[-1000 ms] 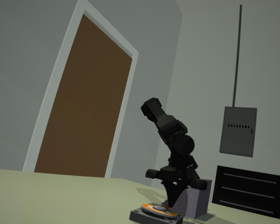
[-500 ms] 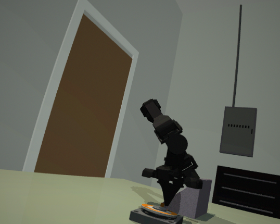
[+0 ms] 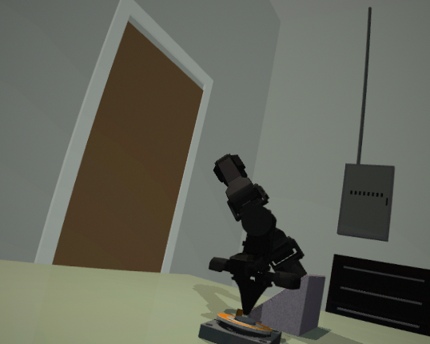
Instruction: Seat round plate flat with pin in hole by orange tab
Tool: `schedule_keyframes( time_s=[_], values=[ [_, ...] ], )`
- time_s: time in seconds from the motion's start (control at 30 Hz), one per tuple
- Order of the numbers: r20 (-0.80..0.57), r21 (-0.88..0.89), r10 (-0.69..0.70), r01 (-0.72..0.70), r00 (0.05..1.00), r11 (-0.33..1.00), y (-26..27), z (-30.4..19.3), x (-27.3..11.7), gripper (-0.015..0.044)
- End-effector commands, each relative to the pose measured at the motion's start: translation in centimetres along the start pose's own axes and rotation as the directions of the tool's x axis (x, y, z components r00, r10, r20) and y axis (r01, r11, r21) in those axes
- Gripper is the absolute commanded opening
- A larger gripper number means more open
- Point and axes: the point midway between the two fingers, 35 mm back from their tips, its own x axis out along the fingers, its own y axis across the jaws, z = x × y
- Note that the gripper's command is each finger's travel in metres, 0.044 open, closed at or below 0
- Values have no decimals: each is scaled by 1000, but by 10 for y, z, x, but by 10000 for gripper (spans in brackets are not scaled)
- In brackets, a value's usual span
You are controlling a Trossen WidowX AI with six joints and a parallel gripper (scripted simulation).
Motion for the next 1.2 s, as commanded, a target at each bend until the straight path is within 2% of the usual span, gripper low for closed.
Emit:
schedule_keyframes(
  time_s=[0.0,1.17],
  values=[
    [8,6,-5,5,1000,1000,-6,6,-1,0],
    [9,7,-6,6,1000,1000,-30,38,-7,0]
  ],
)
